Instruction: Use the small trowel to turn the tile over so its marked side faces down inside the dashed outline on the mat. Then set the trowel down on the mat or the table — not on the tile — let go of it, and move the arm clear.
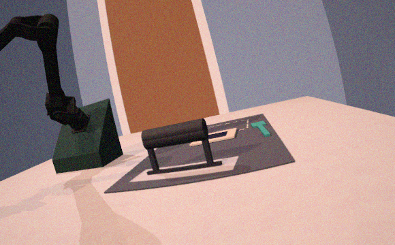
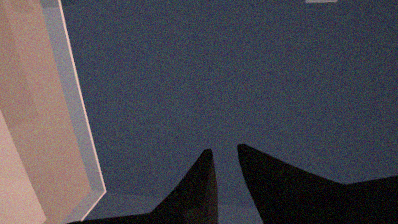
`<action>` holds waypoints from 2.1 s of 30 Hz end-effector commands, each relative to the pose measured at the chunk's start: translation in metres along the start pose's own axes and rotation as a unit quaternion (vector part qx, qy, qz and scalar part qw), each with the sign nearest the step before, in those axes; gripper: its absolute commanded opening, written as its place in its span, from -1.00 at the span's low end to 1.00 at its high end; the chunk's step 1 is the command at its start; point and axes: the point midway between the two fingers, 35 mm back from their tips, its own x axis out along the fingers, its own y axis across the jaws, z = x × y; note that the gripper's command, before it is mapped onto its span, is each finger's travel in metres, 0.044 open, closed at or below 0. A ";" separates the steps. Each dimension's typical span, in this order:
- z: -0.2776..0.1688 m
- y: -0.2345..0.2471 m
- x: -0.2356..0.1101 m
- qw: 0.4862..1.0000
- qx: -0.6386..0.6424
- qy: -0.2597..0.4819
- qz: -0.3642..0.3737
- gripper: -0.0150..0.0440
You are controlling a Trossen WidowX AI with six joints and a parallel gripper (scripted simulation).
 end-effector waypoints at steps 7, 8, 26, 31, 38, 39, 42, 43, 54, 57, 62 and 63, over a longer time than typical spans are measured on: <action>0.000 0.000 0.000 1.000 0.000 0.000 0.000 -0.15; 0.000 0.000 0.000 1.000 0.000 0.000 0.000 -0.15; 0.000 0.000 0.000 1.000 0.000 0.000 0.000 -0.49; 0.000 0.000 0.000 1.000 0.000 0.000 0.000 -0.49; 0.000 0.000 0.000 1.000 0.000 0.000 0.000 -0.40; 0.000 0.000 0.000 1.000 0.000 0.000 0.000 -0.31; 0.000 0.000 0.000 1.000 0.000 0.000 0.000 -0.06; 0.000 0.000 0.001 1.000 0.003 0.000 0.000 0.03; 0.005 0.028 0.040 0.986 0.166 -0.006 -0.005 0.42; 0.013 0.036 0.050 0.979 0.203 -0.013 -0.002 0.42; 0.018 0.051 0.065 0.965 0.262 -0.008 0.008 0.42; 0.020 0.055 0.068 0.962 0.274 -0.006 0.011 0.42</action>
